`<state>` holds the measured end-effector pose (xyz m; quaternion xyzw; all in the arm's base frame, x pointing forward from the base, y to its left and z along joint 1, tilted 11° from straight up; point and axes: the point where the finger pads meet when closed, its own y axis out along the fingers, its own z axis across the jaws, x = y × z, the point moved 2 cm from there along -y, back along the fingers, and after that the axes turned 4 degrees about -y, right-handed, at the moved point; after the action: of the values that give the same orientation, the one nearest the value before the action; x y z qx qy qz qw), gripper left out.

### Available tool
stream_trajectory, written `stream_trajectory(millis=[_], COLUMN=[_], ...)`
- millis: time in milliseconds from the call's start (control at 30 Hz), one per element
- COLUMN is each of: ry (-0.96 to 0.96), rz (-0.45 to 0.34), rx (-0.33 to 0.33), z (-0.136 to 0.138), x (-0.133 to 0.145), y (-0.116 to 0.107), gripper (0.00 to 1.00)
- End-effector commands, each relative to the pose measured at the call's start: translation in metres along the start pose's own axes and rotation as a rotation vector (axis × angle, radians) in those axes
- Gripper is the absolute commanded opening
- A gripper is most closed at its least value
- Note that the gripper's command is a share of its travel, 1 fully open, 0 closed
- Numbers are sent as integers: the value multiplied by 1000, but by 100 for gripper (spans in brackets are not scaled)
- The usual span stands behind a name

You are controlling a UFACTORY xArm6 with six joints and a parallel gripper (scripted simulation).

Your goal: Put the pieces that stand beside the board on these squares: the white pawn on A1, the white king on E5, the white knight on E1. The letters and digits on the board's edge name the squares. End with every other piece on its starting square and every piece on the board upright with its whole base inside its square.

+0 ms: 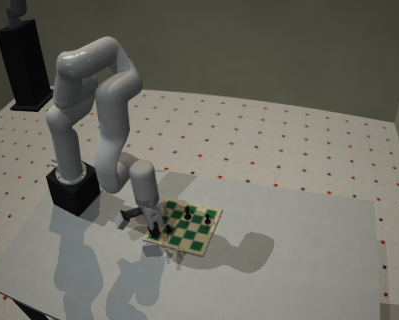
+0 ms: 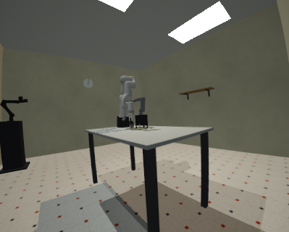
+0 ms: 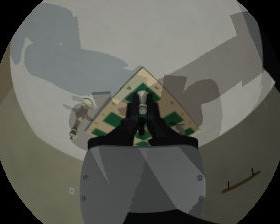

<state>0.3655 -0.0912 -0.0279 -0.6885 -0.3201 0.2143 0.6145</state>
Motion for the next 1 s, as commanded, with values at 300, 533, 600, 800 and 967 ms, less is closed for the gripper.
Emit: stream_trajectory(millis=[300, 533, 600, 800, 967], ry=[0, 0, 0, 0, 0], rz=[-1, -1, -1, -1, -1], rx=[-1, -1, -1, -1, -1], z=[0, 0, 0, 0, 0], x=[0, 0, 0, 0, 0], y=[0, 0, 0, 0, 0], gripper=[7, 21, 27, 34, 34])
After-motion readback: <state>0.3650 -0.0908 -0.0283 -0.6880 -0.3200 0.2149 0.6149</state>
